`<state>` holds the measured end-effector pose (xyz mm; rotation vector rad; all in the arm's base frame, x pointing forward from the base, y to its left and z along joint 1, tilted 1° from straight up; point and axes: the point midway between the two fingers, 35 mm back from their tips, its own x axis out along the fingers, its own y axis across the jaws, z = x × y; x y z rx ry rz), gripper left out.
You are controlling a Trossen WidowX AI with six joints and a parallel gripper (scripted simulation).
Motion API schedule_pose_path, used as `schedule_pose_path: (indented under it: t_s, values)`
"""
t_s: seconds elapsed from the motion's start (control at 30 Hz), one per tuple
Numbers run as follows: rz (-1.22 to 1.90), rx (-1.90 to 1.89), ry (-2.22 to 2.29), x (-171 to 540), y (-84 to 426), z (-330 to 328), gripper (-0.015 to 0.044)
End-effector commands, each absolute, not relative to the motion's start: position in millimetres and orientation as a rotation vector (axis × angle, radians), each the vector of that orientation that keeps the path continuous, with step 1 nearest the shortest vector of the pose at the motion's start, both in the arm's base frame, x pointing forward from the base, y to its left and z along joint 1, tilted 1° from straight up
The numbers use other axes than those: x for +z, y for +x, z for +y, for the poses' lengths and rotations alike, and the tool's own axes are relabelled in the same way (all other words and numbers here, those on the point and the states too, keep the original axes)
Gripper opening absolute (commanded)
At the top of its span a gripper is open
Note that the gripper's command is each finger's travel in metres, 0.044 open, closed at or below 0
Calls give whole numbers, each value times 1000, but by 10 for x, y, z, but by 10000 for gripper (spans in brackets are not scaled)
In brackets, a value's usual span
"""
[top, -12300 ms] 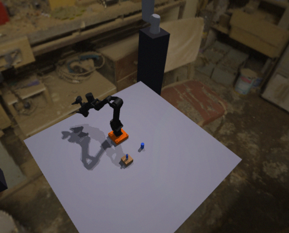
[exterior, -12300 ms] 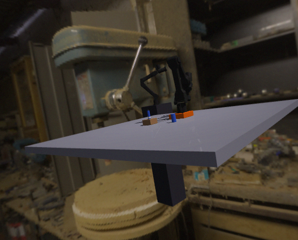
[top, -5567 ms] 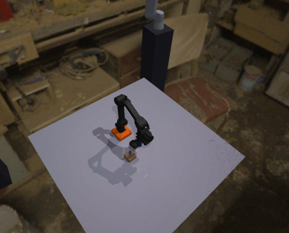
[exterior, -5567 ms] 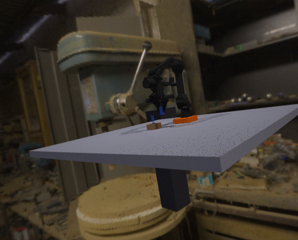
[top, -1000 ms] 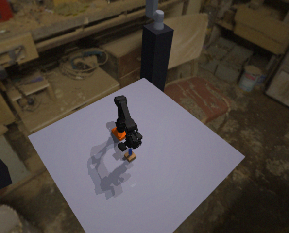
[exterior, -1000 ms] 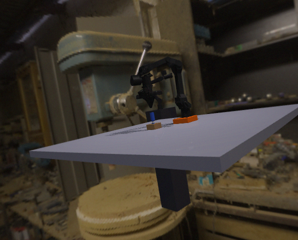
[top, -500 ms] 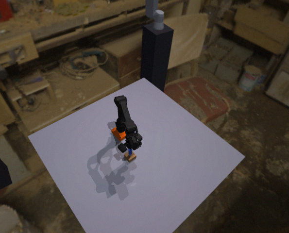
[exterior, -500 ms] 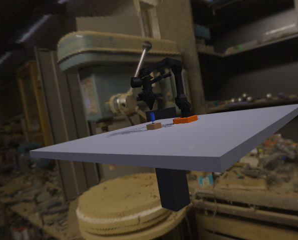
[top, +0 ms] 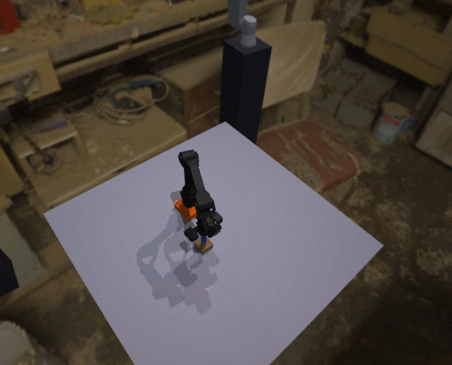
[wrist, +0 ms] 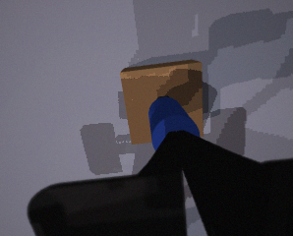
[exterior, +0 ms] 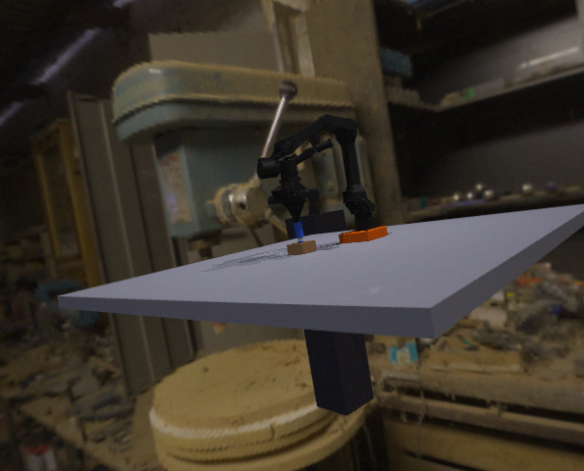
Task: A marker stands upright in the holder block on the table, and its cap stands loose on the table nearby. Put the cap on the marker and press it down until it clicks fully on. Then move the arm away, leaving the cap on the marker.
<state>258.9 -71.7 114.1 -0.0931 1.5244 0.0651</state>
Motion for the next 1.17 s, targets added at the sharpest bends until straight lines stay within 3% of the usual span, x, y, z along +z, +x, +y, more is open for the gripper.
schedule_pose_path:
  t_s: [0.0, 0.2, 0.47, 0.6, 1.13]
  values:
    - [1524, 65, -93, 1141, 2589, -717, 0]
    - [1524, 65, -93, 1159, 2592, -718, 0]
    - [1526, 66, -93, 1962, 2567, -708, 0]
    - [1527, 66, -93, 2032, 2553, -704, 0]
    - [1527, 66, -93, 2032, 2553, -704, 420]
